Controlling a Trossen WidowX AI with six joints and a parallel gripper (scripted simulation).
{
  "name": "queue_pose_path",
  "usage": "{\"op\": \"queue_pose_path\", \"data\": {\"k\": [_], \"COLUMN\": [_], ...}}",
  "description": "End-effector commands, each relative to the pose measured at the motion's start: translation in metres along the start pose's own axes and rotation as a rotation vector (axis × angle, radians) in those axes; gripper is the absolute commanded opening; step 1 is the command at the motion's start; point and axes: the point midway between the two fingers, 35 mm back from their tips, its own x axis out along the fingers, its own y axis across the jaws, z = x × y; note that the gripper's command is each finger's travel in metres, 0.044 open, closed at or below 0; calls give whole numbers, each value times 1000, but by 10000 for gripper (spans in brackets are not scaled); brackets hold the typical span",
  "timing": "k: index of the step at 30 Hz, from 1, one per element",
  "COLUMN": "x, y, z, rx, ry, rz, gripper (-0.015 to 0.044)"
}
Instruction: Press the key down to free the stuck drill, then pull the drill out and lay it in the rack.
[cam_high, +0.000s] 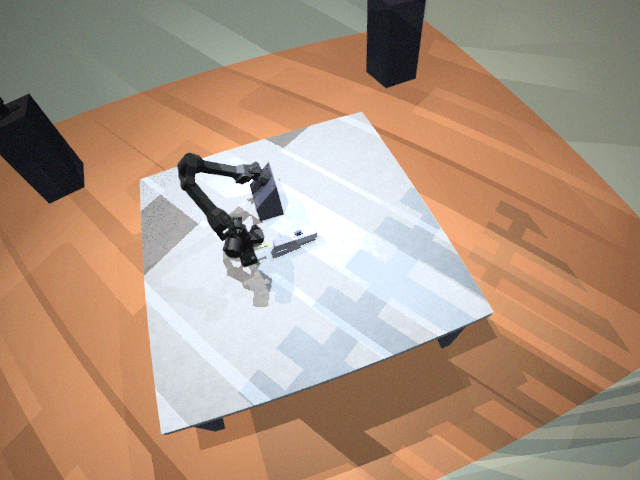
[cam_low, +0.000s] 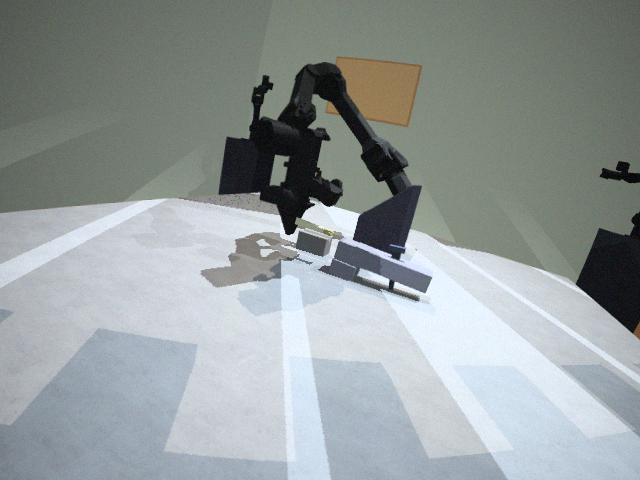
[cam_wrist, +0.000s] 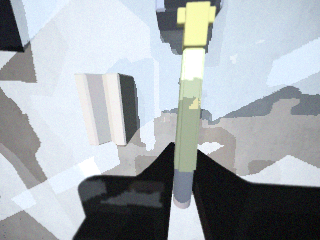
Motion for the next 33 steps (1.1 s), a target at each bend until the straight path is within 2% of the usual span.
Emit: {"op": "queue_pose_path", "data": {"k": [1,33], "x": [-3,-14], "y": [0,0], "z": [0,2], "rx": [4,4], "ry": [4,3], "rz": [-3,-4], "gripper": [0,0]}}
